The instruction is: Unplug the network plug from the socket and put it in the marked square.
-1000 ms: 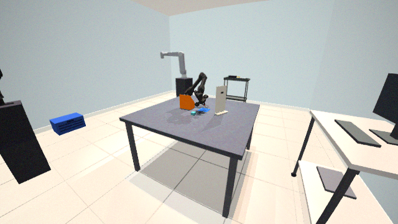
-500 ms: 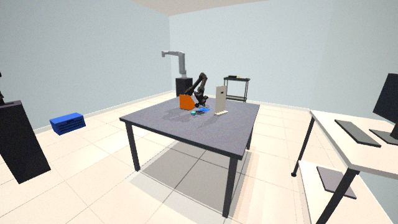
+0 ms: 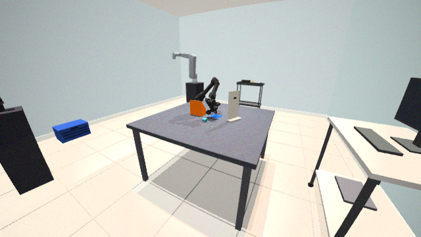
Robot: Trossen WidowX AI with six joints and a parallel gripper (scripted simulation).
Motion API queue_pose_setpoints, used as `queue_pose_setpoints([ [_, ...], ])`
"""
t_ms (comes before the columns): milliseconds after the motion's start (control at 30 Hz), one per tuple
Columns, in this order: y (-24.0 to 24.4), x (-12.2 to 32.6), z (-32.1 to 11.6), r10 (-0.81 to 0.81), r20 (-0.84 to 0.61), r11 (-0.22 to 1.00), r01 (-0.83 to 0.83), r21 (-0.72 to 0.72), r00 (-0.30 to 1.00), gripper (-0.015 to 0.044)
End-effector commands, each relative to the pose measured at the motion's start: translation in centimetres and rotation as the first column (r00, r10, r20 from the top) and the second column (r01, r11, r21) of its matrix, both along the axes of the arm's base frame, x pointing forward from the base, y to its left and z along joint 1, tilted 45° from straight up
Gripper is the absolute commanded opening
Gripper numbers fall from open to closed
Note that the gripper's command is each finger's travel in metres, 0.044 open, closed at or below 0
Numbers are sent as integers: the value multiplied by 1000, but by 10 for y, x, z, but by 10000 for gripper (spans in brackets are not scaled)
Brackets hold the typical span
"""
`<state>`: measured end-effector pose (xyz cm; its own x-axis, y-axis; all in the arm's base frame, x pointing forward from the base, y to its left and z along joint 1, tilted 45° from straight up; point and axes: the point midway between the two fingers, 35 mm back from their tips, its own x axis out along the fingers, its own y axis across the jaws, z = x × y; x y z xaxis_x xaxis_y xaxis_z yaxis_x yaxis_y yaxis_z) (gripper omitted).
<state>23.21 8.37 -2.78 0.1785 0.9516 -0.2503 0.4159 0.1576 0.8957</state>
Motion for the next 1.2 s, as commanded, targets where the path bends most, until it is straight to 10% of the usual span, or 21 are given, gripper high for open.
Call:
queue_pose_setpoints([
  [0,3,-1,-1,-2,-5,1000,2,8,1000,0],
  [1167,14,-3,-10,5,0,1000,-5,11,1000,0],
])
